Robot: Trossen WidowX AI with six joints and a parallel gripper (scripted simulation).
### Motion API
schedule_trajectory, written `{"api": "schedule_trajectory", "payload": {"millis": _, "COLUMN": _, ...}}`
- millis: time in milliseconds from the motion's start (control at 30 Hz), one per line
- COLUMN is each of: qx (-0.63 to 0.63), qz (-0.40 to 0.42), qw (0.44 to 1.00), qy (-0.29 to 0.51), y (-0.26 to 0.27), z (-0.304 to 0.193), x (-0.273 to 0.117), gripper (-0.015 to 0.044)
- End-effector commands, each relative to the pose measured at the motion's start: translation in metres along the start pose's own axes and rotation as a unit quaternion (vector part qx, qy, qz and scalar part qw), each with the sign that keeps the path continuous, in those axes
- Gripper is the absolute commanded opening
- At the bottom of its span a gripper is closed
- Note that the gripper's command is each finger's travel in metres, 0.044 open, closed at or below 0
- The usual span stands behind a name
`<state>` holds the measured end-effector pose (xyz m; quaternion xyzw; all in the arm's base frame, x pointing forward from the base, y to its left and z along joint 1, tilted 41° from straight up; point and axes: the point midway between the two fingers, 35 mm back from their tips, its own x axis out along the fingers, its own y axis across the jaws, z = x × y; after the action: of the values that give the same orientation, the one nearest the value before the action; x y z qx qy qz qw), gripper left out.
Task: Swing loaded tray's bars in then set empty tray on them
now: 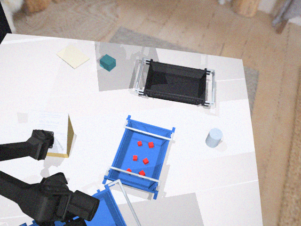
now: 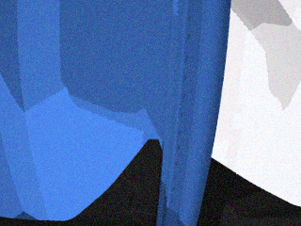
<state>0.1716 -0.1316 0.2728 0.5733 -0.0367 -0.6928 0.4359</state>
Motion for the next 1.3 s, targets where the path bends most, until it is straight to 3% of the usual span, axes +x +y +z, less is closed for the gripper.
{"api": "schedule_trajectory", "payload": {"millis": 0, "qx": -0.014, "qz": 0.004, "qw": 1.0, "qy": 0.008, "y": 0.005, "z": -0.014, "x": -0.004, "gripper": 0.0}}
{"api": "schedule_trajectory", "payload": {"millis": 1267, "qx": -0.218, "qz": -0.015, "qw": 0.975, "qy": 0.026, "y": -0.036, "z": -0.174, "x": -0.016, "gripper": 0.0}}
